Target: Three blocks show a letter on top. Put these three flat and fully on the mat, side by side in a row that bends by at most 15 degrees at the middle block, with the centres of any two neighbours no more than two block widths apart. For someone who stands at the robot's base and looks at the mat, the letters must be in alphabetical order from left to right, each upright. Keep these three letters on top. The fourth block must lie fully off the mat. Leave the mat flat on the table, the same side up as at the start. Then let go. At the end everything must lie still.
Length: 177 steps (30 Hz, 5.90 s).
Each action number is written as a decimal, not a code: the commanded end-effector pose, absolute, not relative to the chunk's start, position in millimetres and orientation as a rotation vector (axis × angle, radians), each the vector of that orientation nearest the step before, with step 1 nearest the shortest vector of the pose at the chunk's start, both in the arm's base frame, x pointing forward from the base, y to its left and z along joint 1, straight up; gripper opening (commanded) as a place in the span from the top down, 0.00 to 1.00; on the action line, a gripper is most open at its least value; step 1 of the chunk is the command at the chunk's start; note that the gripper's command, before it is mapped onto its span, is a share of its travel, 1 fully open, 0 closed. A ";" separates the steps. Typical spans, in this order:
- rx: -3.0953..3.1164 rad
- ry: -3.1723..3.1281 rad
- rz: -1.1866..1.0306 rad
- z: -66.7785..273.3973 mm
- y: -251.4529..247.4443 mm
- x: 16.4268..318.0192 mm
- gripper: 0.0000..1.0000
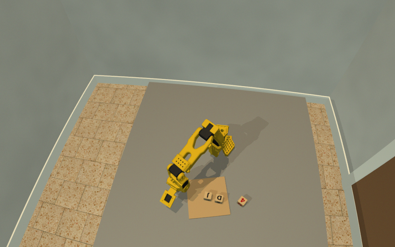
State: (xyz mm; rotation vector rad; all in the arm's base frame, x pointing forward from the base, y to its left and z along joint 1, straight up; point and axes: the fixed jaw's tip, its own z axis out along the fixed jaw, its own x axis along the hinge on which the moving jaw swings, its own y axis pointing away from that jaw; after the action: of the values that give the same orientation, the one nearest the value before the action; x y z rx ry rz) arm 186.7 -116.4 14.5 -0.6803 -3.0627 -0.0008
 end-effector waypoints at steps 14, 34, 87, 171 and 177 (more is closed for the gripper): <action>-0.704 -3.119 0.036 24.9 -123.7 192.4 0.72; -0.704 -3.118 0.039 24.9 -130.0 189.3 0.84; -0.704 -3.118 0.039 59.1 -131.5 188.6 1.00; 1.068 -2.977 0.089 70.7 -160.1 140.2 1.00; 1.387 -2.832 0.093 69.8 -165.9 131.0 1.00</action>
State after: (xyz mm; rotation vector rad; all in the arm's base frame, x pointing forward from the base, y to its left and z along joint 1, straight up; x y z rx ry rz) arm 131.8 -157.8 59.0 1.2288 -2.8862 -0.0160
